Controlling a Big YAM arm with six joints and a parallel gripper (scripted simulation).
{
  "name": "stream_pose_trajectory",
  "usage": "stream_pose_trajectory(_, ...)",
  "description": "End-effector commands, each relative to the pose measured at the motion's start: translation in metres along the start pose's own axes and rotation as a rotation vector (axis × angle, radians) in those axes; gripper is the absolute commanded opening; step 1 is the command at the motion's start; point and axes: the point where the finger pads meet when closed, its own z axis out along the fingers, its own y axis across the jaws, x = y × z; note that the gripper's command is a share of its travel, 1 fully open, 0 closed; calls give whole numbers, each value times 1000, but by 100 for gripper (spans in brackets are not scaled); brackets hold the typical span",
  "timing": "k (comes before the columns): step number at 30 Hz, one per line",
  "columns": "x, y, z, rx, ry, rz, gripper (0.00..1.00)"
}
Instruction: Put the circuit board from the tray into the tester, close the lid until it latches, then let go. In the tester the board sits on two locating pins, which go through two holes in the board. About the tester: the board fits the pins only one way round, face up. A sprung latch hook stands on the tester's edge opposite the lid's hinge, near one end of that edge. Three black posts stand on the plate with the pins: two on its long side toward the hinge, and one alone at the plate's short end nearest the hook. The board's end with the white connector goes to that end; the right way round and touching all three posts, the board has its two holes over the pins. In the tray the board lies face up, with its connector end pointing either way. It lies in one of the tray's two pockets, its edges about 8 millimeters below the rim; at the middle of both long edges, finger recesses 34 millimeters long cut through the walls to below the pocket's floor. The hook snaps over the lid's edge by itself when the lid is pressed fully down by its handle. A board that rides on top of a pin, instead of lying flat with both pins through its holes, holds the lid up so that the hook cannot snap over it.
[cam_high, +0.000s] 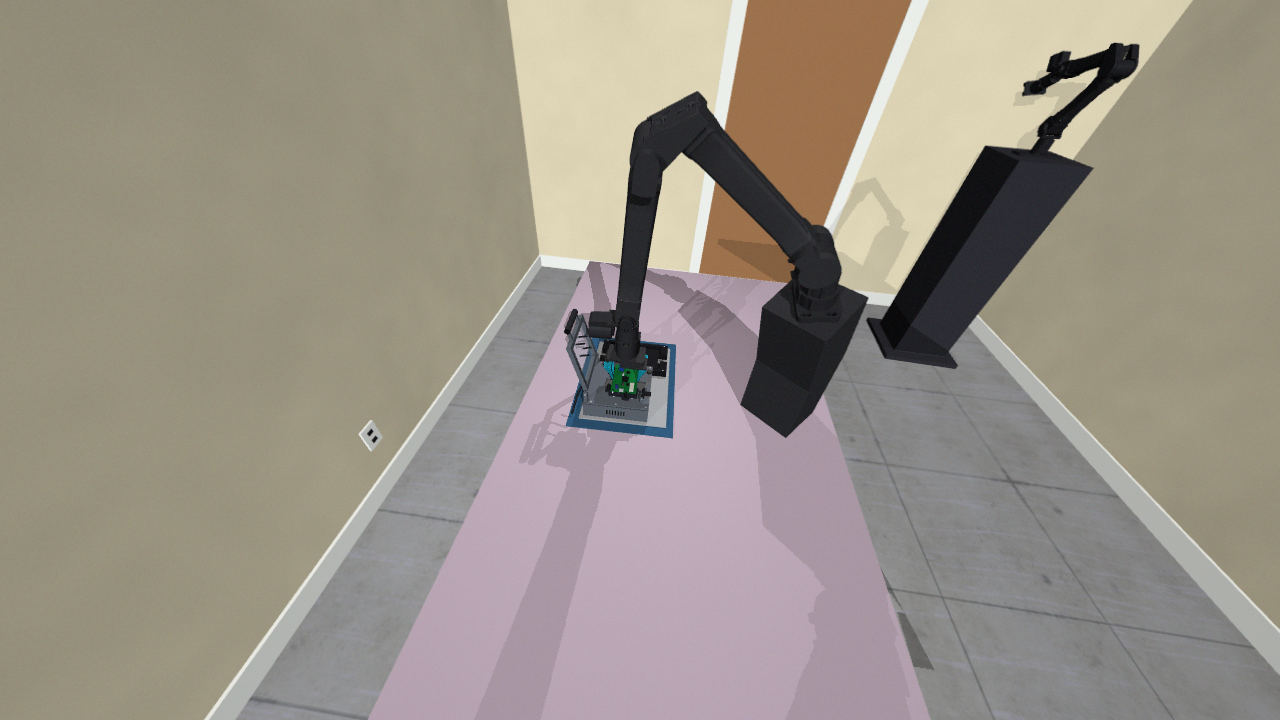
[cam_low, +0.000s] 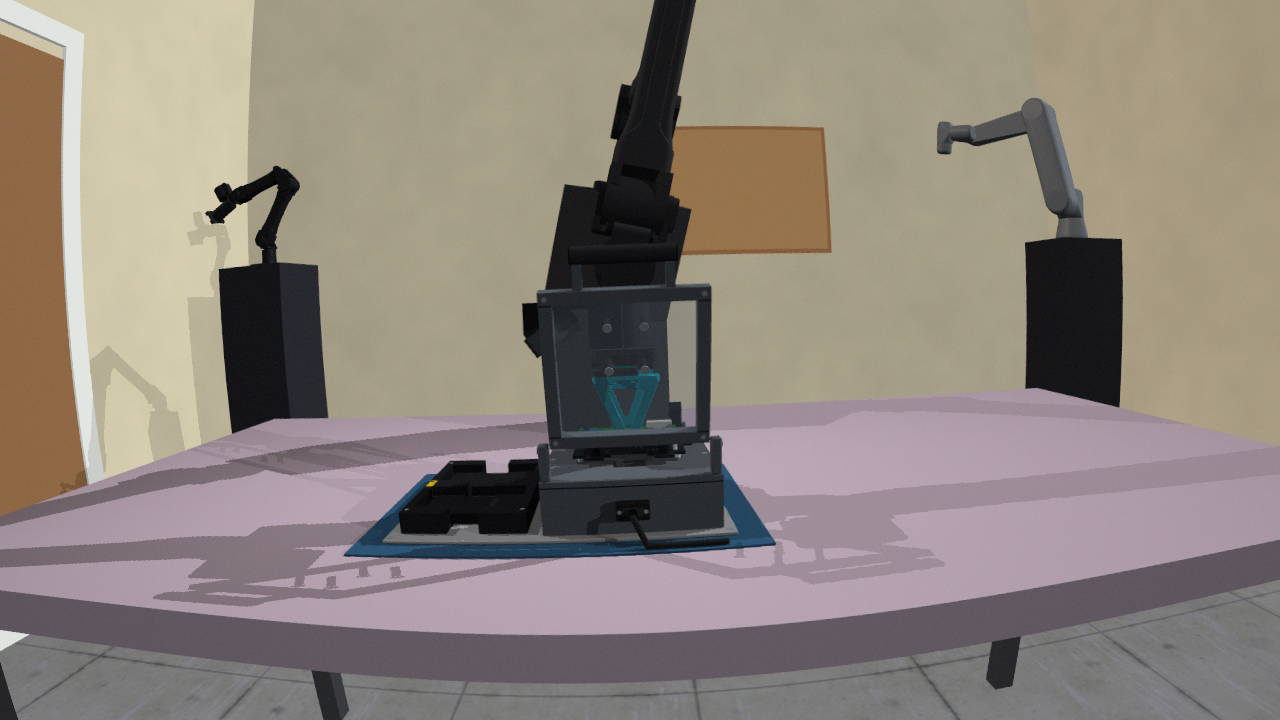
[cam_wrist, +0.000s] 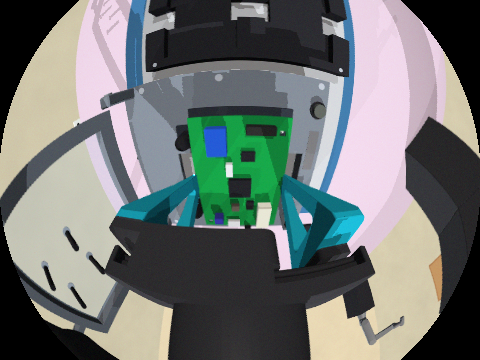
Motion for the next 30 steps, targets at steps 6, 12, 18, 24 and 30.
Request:
stream_pose_trajectory(6,6,8,3,-14,-1,-4,72)
stream_pose_trajectory(12,6,11,0,-22,-1,-6,72)
stream_pose_trajectory(18,6,12,-1,-25,-1,-6,72)
stream_pose_trajectory(24,6,12,-1,-26,-1,-7,72)
stream_pose_trajectory(30,6,13,-1,-26,-1,-7,72)
